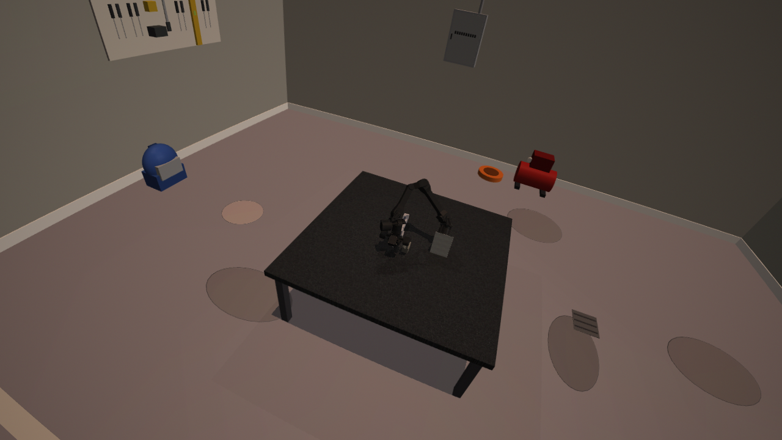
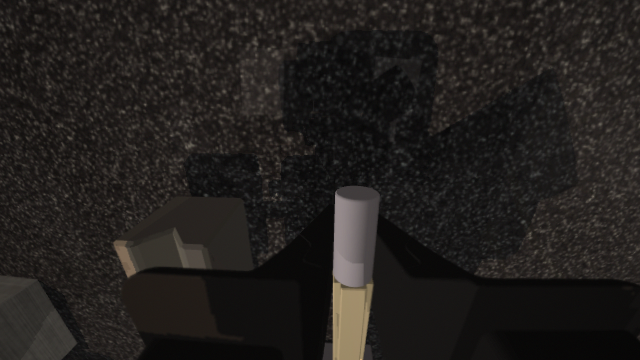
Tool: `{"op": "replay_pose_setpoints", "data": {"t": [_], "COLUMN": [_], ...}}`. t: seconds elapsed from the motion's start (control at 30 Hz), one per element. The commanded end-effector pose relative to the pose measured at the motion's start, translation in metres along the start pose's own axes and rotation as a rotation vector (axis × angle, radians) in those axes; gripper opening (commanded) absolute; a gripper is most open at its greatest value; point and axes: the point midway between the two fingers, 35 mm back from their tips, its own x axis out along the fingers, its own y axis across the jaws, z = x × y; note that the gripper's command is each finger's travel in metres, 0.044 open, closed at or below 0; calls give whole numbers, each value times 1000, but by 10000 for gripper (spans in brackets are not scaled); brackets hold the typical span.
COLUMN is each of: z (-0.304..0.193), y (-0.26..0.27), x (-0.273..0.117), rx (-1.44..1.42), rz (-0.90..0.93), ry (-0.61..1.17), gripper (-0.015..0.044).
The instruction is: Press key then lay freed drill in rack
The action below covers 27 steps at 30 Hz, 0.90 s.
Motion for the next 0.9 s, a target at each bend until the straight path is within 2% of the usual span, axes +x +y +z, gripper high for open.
{"op": "replay_pose_setpoints", "data": {"t": [0.0, 0.87], "z": [0, -2], "y": [0, -1], "x": [-3, -18], "rx": [4, 4], "rz": [2, 2], "ry": [-2, -3], "gripper": [0, 0]}}
